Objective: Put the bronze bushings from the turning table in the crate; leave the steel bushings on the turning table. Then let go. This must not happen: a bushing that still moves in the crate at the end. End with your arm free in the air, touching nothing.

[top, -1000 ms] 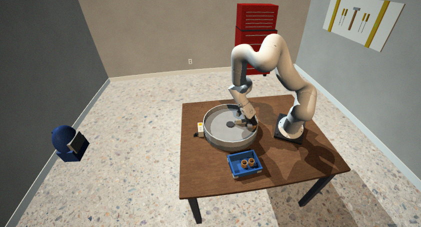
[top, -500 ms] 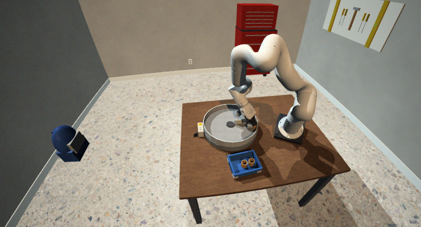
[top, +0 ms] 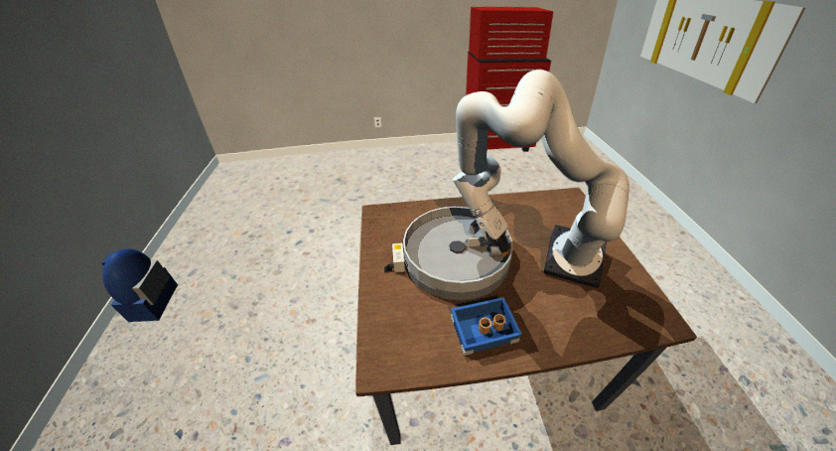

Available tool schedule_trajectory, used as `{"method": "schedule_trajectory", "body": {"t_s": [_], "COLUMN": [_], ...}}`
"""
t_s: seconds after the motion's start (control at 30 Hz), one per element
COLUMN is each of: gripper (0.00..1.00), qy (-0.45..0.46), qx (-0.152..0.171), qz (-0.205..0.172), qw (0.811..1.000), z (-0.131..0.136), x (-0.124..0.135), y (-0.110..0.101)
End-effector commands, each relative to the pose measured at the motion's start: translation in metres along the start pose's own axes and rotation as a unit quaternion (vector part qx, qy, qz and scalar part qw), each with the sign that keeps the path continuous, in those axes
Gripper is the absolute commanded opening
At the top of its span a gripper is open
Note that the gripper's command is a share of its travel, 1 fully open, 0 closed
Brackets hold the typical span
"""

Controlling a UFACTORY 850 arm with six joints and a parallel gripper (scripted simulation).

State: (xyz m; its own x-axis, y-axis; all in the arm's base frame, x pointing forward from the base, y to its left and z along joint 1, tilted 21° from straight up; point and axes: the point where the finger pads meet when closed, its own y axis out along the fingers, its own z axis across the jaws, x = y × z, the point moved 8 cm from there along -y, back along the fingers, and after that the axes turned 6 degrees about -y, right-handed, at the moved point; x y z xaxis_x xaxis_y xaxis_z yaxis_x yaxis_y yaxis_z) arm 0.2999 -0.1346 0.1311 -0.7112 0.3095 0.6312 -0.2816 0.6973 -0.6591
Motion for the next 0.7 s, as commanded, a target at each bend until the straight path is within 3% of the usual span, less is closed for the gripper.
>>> {"method": "schedule_trajectory", "body": {"t_s": [0.0, 0.07, 0.1, 0.67], "gripper": [0.10, 0.10, 0.00, 0.00], "qy": [0.000, 0.000, 0.000, 0.000], "qx": [0.001, 0.001, 0.001, 0.001], "qz": [0.002, 0.002, 0.002, 0.002], "qw": [1.000, 1.000, 1.000, 1.000], "z": [0.0001, 0.0001, 0.0001, 0.0001], "x": [-0.0008, -0.0008, -0.0008, -0.0008], "y": [-0.0006, -0.0006, -0.0006, -0.0006]}}
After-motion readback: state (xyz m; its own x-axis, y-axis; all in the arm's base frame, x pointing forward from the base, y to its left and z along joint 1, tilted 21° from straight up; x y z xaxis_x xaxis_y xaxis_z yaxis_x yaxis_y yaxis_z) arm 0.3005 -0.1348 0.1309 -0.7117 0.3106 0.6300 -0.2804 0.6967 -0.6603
